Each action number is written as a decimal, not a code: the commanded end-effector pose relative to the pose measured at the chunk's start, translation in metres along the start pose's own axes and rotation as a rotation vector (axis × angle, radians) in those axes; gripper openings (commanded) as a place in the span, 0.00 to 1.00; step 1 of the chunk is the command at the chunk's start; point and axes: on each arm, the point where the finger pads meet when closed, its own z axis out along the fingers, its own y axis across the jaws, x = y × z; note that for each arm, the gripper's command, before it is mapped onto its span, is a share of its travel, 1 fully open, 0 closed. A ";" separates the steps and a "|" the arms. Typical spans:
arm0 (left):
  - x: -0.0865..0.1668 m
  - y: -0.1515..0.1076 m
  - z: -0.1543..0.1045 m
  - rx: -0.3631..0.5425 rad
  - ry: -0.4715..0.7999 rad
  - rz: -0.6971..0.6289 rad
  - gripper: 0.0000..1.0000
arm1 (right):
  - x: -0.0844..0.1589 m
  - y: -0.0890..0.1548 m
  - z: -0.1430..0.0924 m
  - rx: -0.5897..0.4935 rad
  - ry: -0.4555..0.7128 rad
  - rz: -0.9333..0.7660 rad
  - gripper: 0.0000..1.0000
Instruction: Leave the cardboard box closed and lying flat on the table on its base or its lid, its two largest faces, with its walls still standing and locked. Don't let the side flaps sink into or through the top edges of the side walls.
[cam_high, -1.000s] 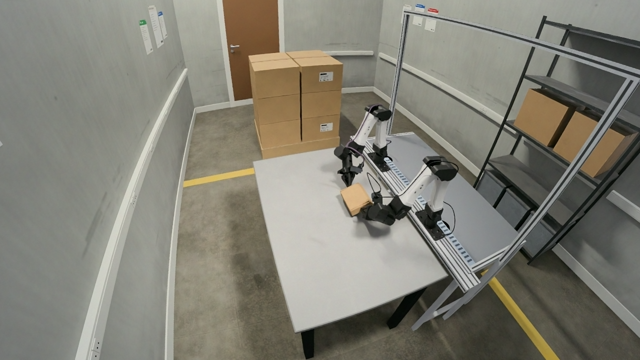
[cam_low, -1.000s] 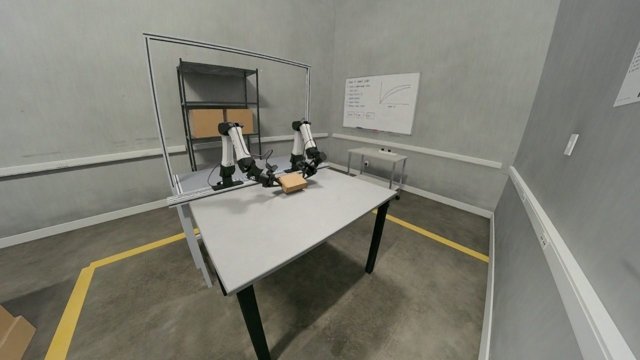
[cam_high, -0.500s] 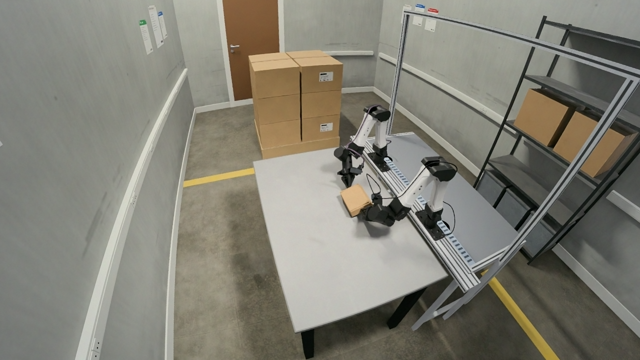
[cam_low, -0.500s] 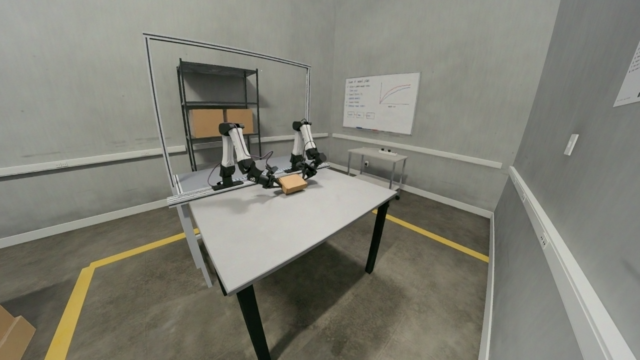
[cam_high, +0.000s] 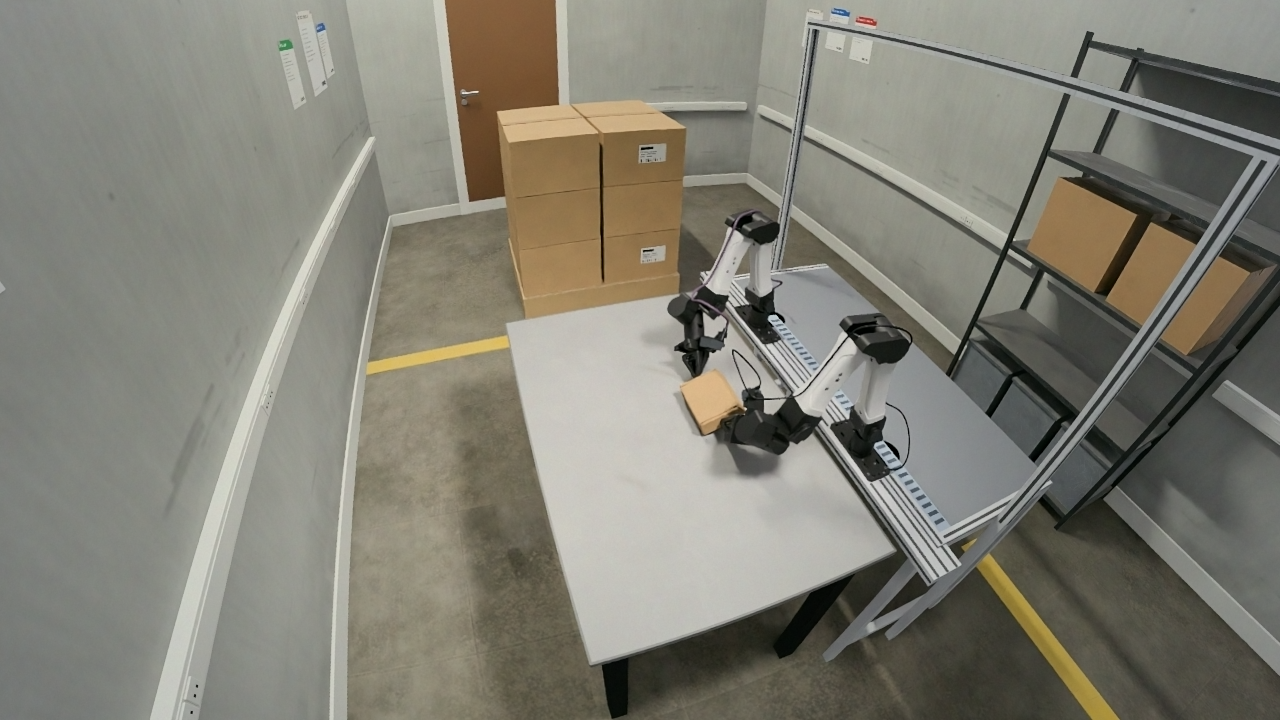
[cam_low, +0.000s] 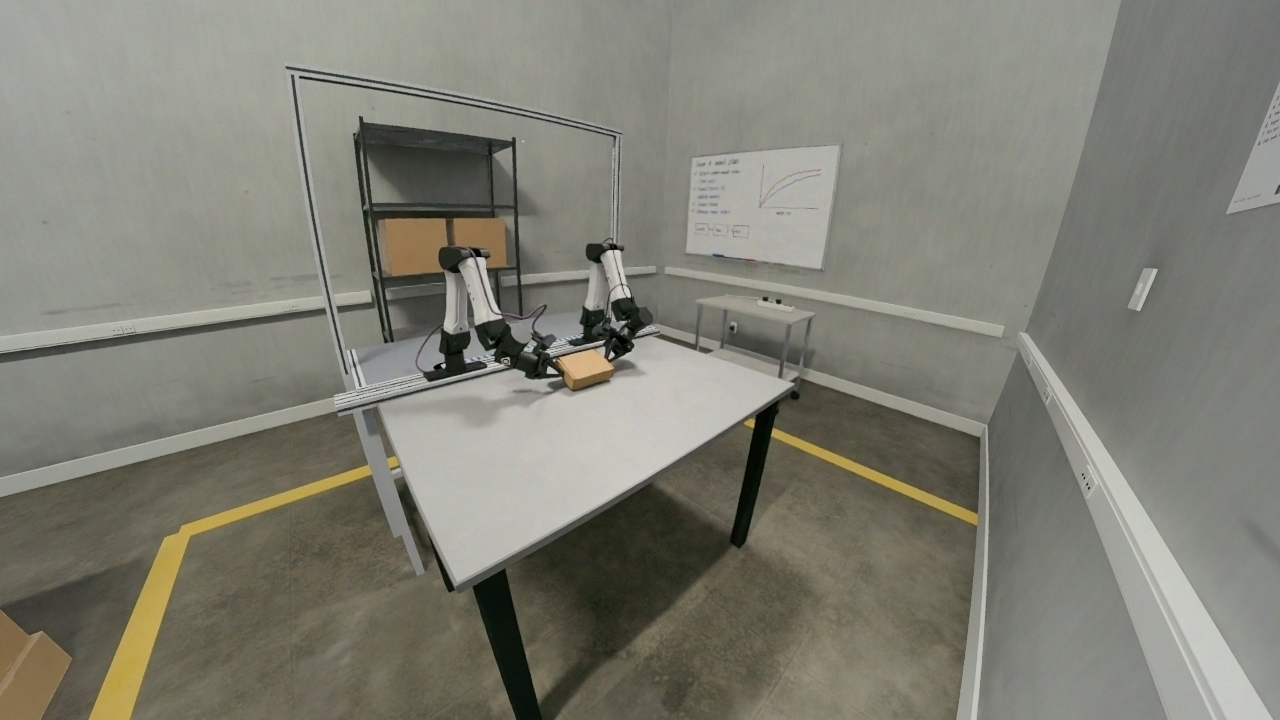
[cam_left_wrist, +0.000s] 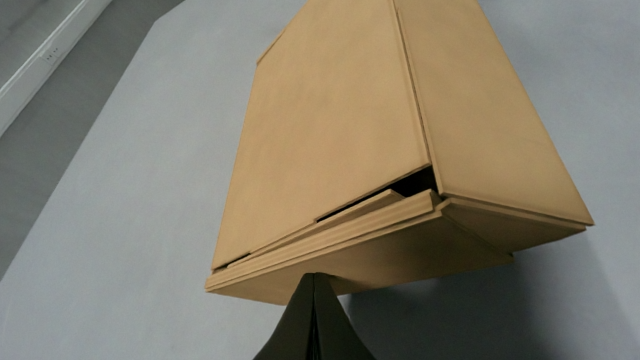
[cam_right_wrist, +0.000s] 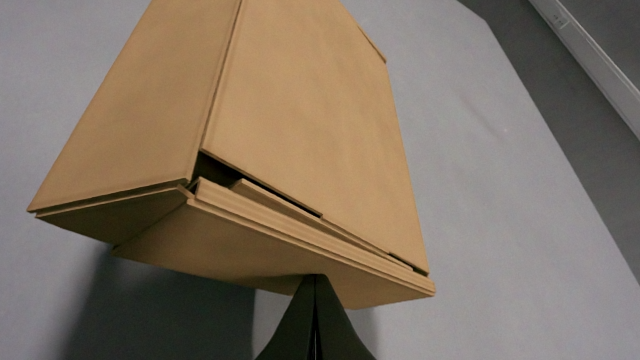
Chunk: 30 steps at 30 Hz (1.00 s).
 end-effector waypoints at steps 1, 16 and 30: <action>-0.010 -0.004 0.006 0.011 -0.038 0.031 0.01 | -0.007 0.001 0.008 -0.005 -0.036 -0.027 0.01; -0.010 -0.003 0.006 0.009 -0.039 0.035 0.01 | -0.009 -0.002 0.007 0.002 -0.040 -0.037 0.01; -0.006 -0.006 0.008 0.016 -0.038 0.023 0.01 | -0.005 0.002 0.008 -0.006 -0.036 -0.026 0.01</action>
